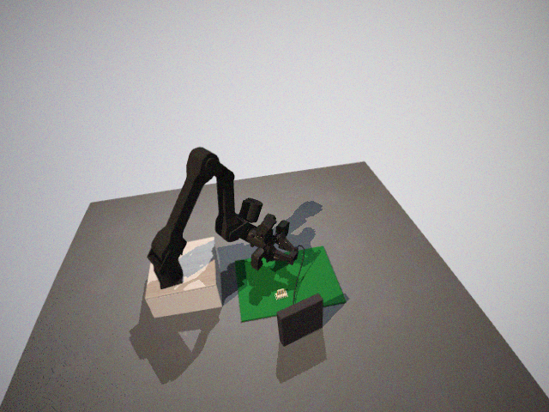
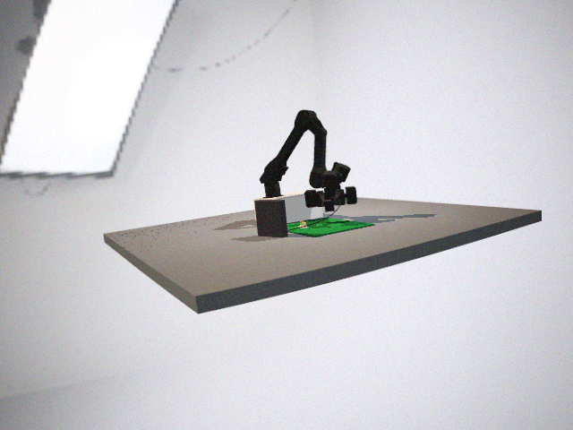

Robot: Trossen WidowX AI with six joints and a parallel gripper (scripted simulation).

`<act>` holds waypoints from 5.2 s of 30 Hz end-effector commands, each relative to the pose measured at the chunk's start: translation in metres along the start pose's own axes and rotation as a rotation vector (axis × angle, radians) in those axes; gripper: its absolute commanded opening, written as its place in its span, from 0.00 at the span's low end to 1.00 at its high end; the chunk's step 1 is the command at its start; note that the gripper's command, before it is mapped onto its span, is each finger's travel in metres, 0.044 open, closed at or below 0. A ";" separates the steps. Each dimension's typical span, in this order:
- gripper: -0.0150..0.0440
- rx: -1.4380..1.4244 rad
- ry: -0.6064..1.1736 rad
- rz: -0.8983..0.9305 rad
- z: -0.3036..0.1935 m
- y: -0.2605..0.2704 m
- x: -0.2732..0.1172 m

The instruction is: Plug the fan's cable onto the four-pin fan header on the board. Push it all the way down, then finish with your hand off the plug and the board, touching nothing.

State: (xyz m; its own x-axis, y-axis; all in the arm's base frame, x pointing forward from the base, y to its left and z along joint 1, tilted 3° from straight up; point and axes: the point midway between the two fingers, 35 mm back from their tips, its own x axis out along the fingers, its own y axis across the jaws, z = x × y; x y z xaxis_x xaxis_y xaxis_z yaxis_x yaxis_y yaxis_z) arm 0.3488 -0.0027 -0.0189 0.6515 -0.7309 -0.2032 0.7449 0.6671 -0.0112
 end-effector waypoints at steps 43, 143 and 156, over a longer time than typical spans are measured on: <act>0.25 -0.005 0.003 0.005 -0.039 0.000 0.007; 0.60 0.002 0.044 -0.007 -0.049 0.008 -0.012; 0.60 0.003 0.059 -0.016 -0.043 0.010 -0.038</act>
State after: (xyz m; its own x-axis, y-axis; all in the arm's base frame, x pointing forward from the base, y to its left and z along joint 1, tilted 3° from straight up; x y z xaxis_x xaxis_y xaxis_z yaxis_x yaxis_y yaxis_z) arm 0.3275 0.0326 -0.0589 0.6299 -0.7297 -0.2659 0.7534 0.6573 -0.0193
